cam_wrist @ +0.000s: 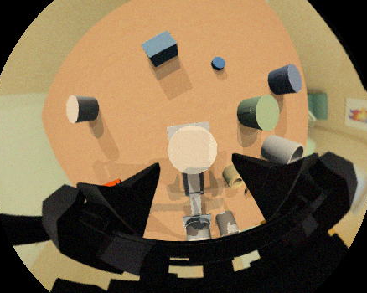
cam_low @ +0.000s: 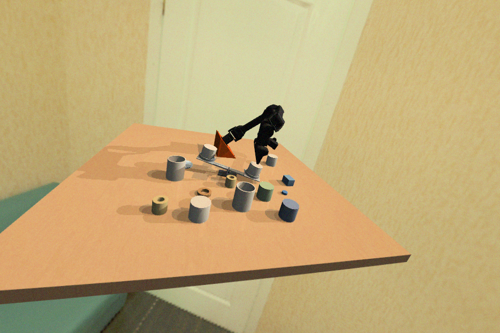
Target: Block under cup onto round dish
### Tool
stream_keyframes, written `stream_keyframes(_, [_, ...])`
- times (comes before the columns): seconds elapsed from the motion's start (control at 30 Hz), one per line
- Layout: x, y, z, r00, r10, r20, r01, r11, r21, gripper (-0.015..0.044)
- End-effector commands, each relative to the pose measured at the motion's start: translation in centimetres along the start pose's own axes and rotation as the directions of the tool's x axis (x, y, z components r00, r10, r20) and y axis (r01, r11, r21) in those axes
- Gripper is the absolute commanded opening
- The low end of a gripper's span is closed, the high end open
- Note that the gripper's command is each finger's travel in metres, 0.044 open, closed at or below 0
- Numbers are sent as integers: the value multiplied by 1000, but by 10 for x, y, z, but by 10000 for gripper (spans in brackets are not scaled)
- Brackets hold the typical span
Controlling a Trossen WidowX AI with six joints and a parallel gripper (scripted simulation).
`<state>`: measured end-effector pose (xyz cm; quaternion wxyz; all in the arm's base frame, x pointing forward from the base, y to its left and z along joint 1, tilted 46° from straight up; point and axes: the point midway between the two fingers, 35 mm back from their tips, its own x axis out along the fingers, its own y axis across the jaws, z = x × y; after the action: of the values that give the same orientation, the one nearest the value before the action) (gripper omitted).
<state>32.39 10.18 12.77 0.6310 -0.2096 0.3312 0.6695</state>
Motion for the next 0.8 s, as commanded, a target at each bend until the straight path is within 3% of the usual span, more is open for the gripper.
stream_keyframes(0.0, [7,1,-1,1000,8,-1,-8,1000,7,440])
stream_keyframes(0.77, [43,0,-1,1000,7,-1,-7,1000,7,440])
